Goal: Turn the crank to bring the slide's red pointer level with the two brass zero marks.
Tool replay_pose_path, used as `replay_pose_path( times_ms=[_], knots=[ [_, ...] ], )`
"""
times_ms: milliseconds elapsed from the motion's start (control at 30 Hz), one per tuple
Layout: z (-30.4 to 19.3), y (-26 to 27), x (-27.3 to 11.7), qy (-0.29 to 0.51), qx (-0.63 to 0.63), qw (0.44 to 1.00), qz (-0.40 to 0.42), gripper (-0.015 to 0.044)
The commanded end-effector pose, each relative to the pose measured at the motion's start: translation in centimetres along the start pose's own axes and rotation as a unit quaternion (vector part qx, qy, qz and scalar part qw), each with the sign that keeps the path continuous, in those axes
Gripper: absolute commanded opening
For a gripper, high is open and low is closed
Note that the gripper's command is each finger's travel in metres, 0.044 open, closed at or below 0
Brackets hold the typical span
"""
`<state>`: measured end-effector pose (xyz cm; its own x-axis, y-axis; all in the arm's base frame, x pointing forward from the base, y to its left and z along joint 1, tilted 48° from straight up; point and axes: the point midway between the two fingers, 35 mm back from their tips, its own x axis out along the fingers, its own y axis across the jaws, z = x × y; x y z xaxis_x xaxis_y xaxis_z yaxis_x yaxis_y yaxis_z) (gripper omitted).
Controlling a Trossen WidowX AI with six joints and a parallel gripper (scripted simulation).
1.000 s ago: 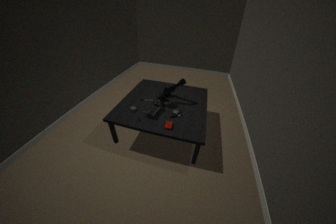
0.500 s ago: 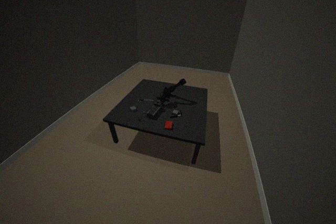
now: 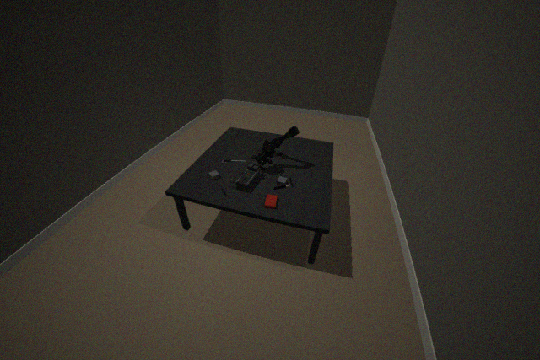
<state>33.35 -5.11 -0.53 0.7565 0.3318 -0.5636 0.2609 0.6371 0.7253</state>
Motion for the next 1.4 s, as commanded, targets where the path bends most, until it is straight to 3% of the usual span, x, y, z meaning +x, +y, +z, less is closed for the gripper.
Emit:
replay_pose_path(
  times_ms=[0,833,1367],
  knots=[
    [0.09,0.12,-0.08,0.0,-0.002,1.0,0.004,0.0],
    [0.02,0.05,-0.02,0.0,0.0,1.0,0.001,0.0],
    [0.02,0.05,-0.02,0.0,0.0,1.0,0.001,0.042]
  ],
)
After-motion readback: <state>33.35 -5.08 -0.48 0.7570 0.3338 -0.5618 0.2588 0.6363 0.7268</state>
